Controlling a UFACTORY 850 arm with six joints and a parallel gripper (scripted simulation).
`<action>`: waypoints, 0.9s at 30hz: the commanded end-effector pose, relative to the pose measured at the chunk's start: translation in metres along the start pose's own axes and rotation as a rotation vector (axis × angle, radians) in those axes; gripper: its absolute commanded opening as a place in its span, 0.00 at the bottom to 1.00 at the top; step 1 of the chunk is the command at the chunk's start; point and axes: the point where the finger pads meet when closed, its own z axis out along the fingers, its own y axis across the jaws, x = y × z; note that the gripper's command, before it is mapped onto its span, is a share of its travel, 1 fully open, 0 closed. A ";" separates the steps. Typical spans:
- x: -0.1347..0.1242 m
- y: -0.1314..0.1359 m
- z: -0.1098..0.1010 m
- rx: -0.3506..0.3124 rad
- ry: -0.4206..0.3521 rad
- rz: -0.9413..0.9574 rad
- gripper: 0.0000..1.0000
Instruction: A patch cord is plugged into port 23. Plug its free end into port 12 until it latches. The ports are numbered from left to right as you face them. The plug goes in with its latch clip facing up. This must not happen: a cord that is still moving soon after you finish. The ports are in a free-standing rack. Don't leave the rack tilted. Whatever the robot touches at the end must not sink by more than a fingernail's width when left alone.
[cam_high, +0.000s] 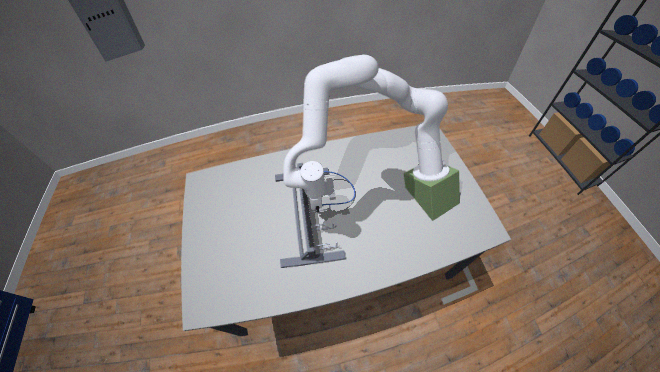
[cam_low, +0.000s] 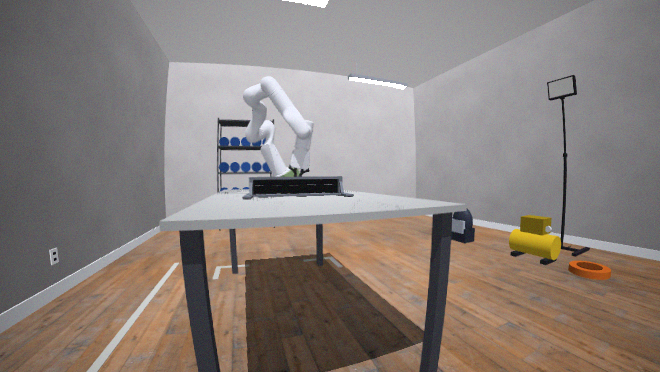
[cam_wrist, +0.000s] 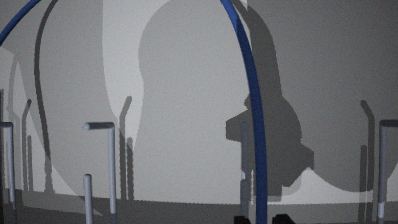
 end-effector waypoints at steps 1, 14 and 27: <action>-0.006 0.000 -0.001 -0.001 -0.001 0.001 0.00; -0.008 0.000 -0.001 -0.001 -0.001 0.001 0.00; -0.008 0.000 -0.001 -0.001 -0.001 0.001 0.00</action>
